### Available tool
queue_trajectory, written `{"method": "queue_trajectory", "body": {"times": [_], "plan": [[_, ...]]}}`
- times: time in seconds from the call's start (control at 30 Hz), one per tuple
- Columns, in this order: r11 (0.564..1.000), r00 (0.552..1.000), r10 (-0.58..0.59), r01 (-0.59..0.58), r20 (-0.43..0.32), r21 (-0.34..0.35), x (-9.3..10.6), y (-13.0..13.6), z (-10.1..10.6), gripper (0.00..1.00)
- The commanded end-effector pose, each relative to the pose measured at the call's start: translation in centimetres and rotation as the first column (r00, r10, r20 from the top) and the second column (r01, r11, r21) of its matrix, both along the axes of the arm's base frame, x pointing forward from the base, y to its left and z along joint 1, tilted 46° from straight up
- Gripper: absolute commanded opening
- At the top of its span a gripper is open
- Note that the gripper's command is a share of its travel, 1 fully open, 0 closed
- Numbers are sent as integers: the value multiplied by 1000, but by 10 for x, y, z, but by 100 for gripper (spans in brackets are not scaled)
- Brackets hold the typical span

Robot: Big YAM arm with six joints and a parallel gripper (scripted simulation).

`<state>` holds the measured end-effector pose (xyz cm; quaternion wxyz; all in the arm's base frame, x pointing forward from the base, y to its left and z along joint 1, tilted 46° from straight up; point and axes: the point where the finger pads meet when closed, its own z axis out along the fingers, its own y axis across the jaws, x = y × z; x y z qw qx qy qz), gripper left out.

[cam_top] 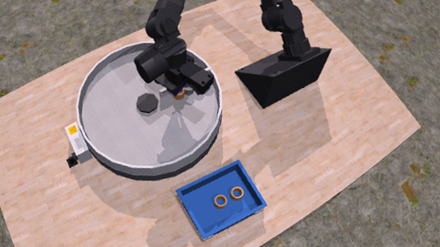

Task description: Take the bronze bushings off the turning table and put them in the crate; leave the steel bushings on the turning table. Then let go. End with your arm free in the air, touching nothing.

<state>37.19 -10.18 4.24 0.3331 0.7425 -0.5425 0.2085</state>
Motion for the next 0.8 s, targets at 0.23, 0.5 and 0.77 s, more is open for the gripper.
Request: {"method": "queue_trajectory", "body": {"times": [0.23, 0.5, 0.77], "plan": [[1000, 1000, 1, -1, 28, 2, 4, -5, 9, 13], [1000, 999, 6, -6, 39, 2, 12, -4, 11, 13], [1000, 999, 6, -6, 39, 2, 12, -4, 11, 13]]}}
